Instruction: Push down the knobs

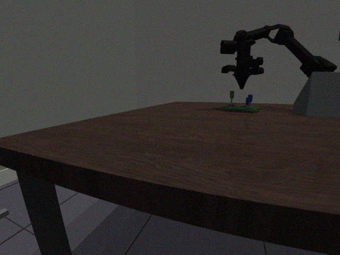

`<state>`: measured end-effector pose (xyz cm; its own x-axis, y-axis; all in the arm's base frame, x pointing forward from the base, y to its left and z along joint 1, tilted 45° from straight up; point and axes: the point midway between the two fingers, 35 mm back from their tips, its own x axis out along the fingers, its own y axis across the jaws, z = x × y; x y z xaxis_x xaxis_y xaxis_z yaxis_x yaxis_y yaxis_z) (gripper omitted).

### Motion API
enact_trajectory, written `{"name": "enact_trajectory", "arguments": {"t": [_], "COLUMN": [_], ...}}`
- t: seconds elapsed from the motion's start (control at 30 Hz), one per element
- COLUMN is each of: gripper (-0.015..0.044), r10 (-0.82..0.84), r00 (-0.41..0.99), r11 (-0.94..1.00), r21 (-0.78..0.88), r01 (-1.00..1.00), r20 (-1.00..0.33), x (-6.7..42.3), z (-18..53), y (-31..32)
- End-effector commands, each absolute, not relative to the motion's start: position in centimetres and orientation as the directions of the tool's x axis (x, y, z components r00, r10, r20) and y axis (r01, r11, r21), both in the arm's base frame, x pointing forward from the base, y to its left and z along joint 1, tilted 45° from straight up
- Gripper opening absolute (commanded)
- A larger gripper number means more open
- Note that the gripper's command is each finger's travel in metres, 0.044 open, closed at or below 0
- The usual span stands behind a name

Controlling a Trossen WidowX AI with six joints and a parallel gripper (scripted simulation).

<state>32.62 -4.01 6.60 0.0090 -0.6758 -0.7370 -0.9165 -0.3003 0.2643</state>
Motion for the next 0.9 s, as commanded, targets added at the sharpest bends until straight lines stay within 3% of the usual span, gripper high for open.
{"name": "enact_trajectory", "arguments": {"t": [0.0, 0.57, 0.87], "gripper": [0.0, 0.0, 0.0], "r10": [-0.683, -0.705, -0.706], "r00": [0.009, 0.006, 0.006], "r11": [-0.392, -0.645, -0.65], "r21": [0.356, 0.637, 0.644], "r01": [-0.848, -0.424, -0.403], "r20": [-0.73, -0.71, -0.709], "x": [33.6, 36.5, 36.7], "z": [7.4, 10.1, 9.5], "y": [-3.7, -2.4, -3.1]}}
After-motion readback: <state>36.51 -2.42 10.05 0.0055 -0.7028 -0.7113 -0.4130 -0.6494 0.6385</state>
